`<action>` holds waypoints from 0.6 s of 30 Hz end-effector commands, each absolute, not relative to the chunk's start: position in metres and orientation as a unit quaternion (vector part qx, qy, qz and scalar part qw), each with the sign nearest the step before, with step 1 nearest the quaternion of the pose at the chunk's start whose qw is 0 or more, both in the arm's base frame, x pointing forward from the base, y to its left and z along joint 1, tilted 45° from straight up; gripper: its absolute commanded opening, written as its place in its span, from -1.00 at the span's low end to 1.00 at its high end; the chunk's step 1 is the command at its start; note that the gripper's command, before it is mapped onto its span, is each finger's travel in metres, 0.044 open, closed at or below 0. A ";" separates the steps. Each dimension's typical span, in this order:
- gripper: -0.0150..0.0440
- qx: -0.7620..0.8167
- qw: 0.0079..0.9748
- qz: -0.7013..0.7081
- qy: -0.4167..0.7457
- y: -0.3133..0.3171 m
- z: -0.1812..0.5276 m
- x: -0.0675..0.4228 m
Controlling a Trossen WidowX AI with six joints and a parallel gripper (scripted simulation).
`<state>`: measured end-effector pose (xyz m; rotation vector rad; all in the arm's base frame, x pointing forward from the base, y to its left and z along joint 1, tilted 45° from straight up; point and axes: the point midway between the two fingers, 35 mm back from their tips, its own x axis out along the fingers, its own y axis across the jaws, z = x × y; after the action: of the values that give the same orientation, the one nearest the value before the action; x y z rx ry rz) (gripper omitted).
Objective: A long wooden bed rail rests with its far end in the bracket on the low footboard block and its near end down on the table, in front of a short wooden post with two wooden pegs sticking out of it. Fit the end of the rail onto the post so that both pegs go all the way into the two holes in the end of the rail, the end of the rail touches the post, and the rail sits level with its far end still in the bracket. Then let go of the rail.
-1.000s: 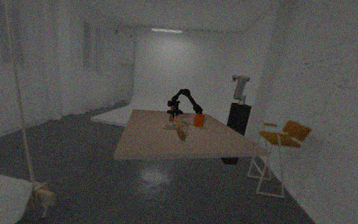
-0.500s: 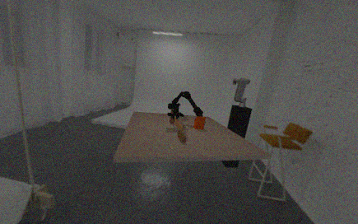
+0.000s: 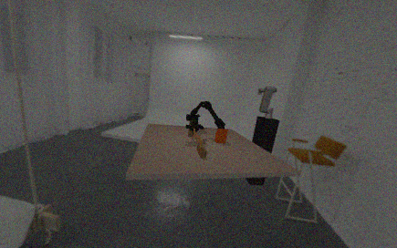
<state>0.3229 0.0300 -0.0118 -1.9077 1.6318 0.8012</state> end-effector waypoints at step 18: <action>-0.49 -0.704 0.251 0.294 0.596 0.029 -0.001 0.325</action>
<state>0.3231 0.0276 -0.0066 -1.9083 1.6357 0.8000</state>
